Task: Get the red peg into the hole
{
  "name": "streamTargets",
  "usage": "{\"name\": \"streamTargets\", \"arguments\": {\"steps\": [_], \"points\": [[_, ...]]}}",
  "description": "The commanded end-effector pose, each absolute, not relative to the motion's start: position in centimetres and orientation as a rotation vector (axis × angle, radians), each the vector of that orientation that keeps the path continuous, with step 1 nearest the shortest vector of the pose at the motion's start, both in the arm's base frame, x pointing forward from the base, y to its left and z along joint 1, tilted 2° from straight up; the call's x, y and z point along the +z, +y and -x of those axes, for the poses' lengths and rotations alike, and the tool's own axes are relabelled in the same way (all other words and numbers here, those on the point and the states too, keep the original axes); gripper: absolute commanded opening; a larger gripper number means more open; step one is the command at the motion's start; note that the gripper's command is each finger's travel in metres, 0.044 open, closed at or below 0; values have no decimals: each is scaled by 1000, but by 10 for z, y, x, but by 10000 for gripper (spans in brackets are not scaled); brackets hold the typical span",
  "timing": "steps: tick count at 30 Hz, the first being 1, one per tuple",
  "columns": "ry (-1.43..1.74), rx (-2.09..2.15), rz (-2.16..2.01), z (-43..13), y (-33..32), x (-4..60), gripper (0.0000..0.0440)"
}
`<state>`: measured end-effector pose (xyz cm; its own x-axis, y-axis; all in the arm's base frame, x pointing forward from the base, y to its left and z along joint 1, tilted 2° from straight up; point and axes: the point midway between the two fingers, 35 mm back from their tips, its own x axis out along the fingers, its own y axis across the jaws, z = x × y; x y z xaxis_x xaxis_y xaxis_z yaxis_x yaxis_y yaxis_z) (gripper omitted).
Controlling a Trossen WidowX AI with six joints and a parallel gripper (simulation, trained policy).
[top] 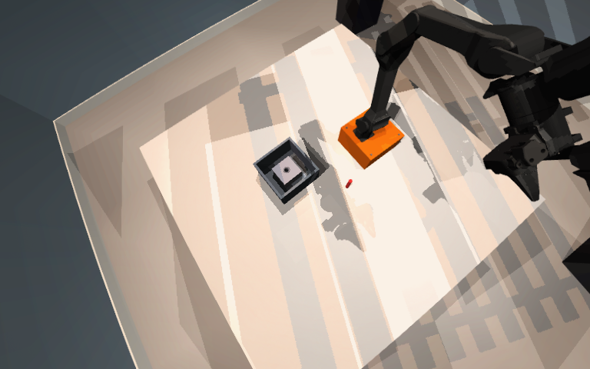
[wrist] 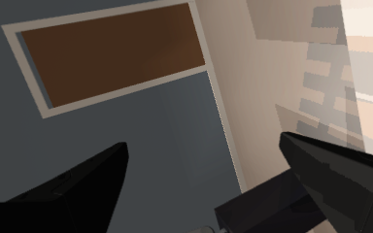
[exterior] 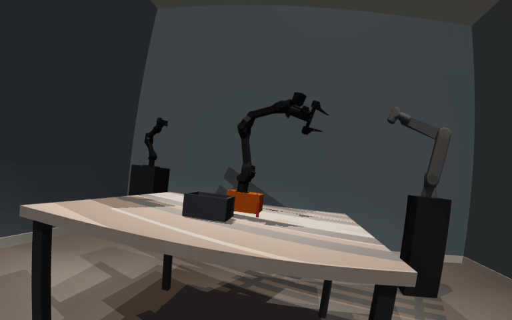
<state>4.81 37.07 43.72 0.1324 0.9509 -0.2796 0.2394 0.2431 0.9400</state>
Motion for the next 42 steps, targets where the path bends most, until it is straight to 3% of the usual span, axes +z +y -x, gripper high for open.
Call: {"name": "streamTargets", "arguments": {"steps": [1,20,42], "points": [[1332,642,-1161,-78,357,400,440],[1344,-9,-863,-167,250,238,440],[1543,-593,-489,-153,140,107,440]]}}
